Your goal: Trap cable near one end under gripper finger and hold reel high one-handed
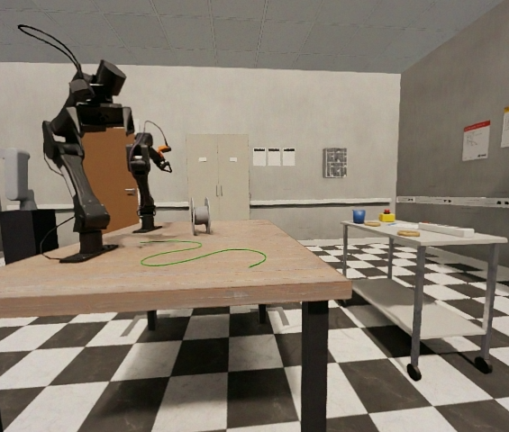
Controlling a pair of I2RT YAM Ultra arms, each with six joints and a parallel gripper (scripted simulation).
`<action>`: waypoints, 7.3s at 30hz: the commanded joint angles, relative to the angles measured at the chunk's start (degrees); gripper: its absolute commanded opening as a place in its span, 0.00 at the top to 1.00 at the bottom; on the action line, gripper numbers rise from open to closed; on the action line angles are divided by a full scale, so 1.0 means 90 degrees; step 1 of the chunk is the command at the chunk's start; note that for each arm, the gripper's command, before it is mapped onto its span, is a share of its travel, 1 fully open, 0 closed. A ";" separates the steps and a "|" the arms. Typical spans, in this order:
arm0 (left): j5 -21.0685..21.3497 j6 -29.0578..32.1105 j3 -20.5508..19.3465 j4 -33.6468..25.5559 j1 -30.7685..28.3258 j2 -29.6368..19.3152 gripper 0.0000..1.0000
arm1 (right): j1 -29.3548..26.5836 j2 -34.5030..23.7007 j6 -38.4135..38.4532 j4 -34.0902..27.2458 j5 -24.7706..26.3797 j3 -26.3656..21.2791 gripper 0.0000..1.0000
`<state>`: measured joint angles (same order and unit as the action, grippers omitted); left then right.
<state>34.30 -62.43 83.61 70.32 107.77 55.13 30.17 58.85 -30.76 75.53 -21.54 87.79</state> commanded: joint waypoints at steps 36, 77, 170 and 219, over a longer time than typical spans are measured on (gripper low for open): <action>-0.0116 0.0173 0.0269 0.0068 0.0005 0.0030 0.00 | -0.0005 -0.0008 0.0108 -0.0047 0.0081 0.0252 0.00; -0.2163 0.6029 0.4036 -0.0258 0.1114 0.0230 0.00 | -0.0482 -0.0259 0.3021 -0.0802 0.1582 0.3755 0.00; -0.3842 0.6970 0.0815 -0.4079 -0.1178 0.0431 0.00 | -0.3379 0.0056 0.3464 -0.4632 0.2431 0.0354 0.00; -0.3864 0.6965 -0.2732 -0.7836 -0.1186 0.0533 0.00 | -0.3370 0.0168 0.3465 -0.8469 0.2443 -0.3086 0.00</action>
<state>0.25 -0.05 59.86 0.34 97.67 60.12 0.03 60.05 -0.16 1.10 -0.12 59.68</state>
